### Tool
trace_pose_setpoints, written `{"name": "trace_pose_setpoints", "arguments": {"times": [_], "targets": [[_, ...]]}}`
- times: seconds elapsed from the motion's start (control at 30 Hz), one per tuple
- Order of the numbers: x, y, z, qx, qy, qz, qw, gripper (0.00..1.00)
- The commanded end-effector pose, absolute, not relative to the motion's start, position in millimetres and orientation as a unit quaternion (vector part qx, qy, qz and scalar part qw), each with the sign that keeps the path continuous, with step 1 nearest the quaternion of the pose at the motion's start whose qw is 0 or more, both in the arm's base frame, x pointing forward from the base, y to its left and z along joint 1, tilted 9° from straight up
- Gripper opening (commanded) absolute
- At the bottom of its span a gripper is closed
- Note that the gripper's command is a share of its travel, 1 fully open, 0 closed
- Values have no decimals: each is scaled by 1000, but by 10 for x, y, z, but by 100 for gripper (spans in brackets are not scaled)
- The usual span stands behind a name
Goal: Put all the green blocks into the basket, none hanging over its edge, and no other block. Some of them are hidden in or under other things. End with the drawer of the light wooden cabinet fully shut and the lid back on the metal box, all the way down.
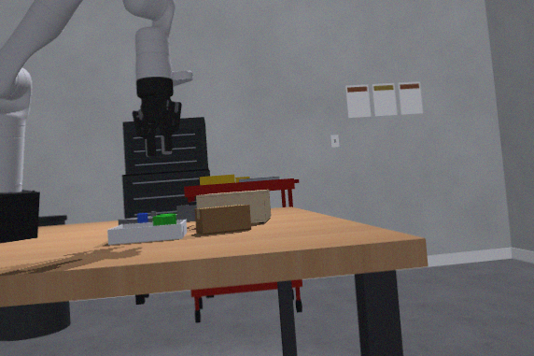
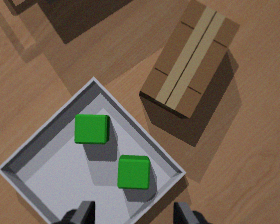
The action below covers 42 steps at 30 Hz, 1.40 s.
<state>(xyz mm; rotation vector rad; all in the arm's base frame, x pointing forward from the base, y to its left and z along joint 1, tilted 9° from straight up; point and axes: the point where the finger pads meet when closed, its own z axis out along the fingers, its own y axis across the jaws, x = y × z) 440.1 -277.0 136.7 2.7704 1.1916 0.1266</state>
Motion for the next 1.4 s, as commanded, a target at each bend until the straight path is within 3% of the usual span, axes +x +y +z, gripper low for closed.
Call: {"name": "trace_pose_setpoints", "arguments": {"times": [0.0,1.37], "targets": [[4405,-2772,1381,916,394,43,62,54],[4353,-2549,1359,938,338,47,59,54]]}}
